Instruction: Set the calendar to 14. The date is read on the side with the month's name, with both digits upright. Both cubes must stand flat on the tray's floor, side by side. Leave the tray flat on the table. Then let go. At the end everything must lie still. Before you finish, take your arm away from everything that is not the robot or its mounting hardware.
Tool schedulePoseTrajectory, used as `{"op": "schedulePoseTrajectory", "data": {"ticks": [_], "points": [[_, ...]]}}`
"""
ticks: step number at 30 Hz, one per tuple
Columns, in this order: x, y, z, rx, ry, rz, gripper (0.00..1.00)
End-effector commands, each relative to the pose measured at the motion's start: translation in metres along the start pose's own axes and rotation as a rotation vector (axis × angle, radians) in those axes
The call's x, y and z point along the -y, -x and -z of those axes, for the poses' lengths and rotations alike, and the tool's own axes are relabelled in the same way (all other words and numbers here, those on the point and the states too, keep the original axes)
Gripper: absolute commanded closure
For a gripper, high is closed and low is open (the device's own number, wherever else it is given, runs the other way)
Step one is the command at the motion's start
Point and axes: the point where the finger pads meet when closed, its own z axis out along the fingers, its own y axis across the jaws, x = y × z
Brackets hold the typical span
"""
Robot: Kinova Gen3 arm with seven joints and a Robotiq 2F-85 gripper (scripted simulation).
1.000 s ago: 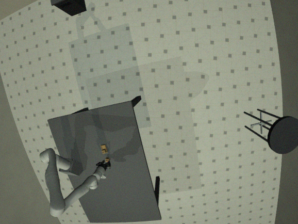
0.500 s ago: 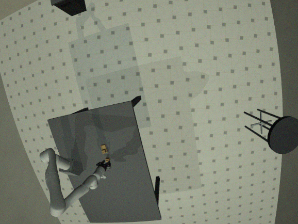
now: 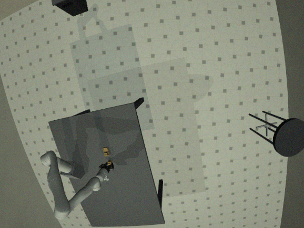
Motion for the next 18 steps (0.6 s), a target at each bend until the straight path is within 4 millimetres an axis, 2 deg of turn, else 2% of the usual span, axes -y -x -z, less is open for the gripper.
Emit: {"op": "schedulePoseTrajectory", "data": {"ticks": [1,18], "points": [[-0.0012,0.0016,-0.0054,0.002,0.005,0.002,0.52],[-0.0012,0.0016,-0.0093,0.002,0.005,0.002,0.52]]}}
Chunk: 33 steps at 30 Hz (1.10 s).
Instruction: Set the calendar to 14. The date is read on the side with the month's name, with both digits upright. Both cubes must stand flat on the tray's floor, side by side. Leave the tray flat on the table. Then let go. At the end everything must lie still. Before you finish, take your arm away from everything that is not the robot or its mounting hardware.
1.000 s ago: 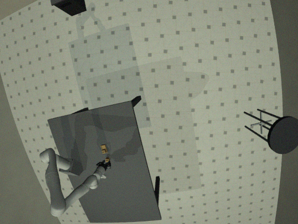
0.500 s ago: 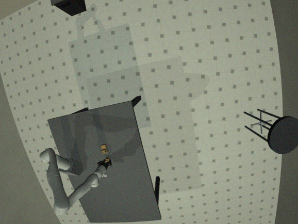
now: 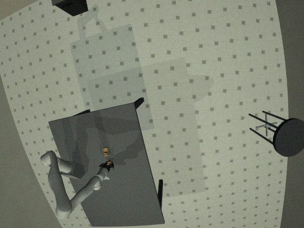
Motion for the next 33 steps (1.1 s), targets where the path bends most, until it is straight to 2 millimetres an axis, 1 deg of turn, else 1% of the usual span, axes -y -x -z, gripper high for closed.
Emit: {"op": "schedulePoseTrajectory", "data": {"ticks": [1,25,26,33], "points": [[0.0004,-0.0003,0.0005,-0.001,-0.001,0.000,0.52],[0.0004,-0.0003,0.0005,-0.001,-0.001,0.000,0.52],[0.0004,-0.0003,0.0005,-0.001,-0.001,0.000,0.72],[0.0004,-0.0003,0.0005,-0.001,-0.001,0.000,0.72]]}}
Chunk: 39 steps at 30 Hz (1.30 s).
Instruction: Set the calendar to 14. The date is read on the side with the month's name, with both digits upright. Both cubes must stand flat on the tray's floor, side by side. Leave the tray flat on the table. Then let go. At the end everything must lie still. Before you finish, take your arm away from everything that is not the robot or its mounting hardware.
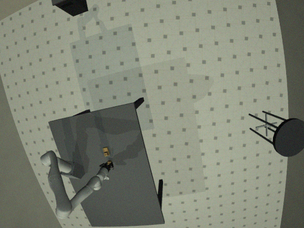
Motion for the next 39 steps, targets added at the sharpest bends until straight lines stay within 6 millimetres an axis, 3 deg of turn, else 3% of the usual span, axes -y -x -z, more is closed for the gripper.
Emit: {"op": "schedulePoseTrajectory", "data": {"ticks": [1,31,39], "points": [[0.000,0.000,0.000,-0.001,-0.001,0.000,0.72],[0.000,0.000,0.001,-0.001,-0.001,0.000,0.72],[0.000,0.000,0.033,-0.001,-0.001,0.000,0.72]]}}
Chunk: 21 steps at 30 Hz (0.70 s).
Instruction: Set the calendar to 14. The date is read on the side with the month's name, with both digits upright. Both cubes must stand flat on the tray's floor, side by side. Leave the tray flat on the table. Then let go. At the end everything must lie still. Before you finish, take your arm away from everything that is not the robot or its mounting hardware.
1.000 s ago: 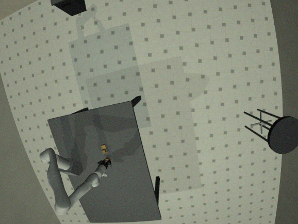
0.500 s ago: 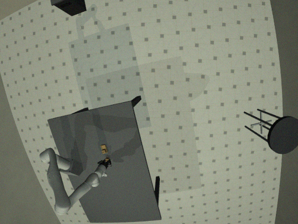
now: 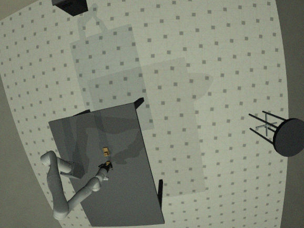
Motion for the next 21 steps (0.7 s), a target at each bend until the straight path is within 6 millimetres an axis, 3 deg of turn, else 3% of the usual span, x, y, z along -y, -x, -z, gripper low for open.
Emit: {"op": "schedulePoseTrajectory", "data": {"ticks": [1,6,8,13,21], "points": [[0.005,-0.005,0.022,-0.009,-0.020,-0.007,0.72],[0.004,-0.005,0.054,-0.009,-0.020,-0.007,0.72],[0.004,-0.005,0.054,-0.009,-0.020,-0.007,0.72],[0.004,-0.005,0.077,-0.009,-0.020,-0.007,0.72],[0.004,-0.005,0.083,-0.009,-0.020,-0.007,0.72]]}}
